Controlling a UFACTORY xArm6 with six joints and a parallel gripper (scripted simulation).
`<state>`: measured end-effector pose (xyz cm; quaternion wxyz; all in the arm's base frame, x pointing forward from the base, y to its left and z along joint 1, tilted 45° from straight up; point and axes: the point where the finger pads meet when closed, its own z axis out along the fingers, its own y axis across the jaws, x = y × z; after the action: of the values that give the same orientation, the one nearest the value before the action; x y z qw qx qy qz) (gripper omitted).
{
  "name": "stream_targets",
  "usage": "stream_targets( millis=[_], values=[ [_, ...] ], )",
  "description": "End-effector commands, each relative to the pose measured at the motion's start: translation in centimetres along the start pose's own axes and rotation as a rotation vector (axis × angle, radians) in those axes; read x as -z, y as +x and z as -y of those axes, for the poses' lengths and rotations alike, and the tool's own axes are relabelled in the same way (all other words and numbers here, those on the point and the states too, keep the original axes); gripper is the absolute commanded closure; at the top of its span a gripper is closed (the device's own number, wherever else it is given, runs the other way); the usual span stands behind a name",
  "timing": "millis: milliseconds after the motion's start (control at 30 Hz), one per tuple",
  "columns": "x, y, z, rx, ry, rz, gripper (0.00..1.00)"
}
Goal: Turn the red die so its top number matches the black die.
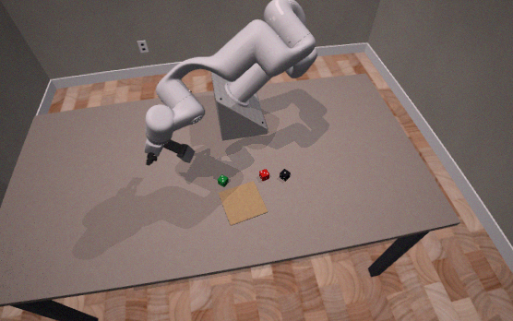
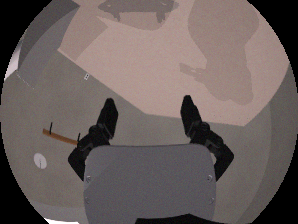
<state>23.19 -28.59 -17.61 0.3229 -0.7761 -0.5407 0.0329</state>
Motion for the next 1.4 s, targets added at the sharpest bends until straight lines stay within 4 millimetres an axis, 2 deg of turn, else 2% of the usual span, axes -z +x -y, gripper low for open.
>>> stream_targets(
  millis=[0, 600, 667, 733, 767, 800, 867, 900, 967, 1000, 1100, 1133, 1200, 1233, 1300, 1333, 1367],
  values=[
    [0.2, -0.1, -0.1, -0.001, -0.004, 0.002, 0.00],
    [0.3, 0.2, -0.1, -0.005, -0.007, -0.004, 0.00],
    [0.8, 1.8, -0.1, -0.029, -0.025, -0.035, 0.00],
    [1.8, 5.0, -0.1, -0.077, -0.060, -0.099, 0.00],
    [1.8, 5.0, -0.1, -0.077, -0.060, -0.099, 0.00],
    [2.4, 7.2, -0.1, -0.109, -0.082, -0.142, 0.00],
    [2.4, 7.2, -0.1, -0.109, -0.082, -0.142, 0.00],
    [3.1, 9.5, 0.0, -0.145, -0.106, -0.191, 0.00],
    [3.1, 9.5, 0.0, -0.145, -0.106, -0.191, 0.00],
    [3.9, 12.0, 0.2, -0.183, -0.130, -0.242, 0.00],
    [3.9, 12.0, 0.2, -0.183, -0.130, -0.242, 0.00],
    [4.6, 14.4, 0.4, -0.220, -0.153, -0.294, 0.00],
    [4.6, 14.4, 0.4, -0.220, -0.153, -0.294, 0.00],
    [5.2, 16.6, 0.6, -0.256, -0.174, -0.344, 0.00],
    [5.2, 16.6, 0.6, -0.256, -0.174, -0.344, 0.00],
    [5.8, 18.5, 0.8, -0.289, -0.191, -0.389, 0.00],
    [5.8, 18.5, 0.8, -0.289, -0.191, -0.389, 0.00]
  ],
)
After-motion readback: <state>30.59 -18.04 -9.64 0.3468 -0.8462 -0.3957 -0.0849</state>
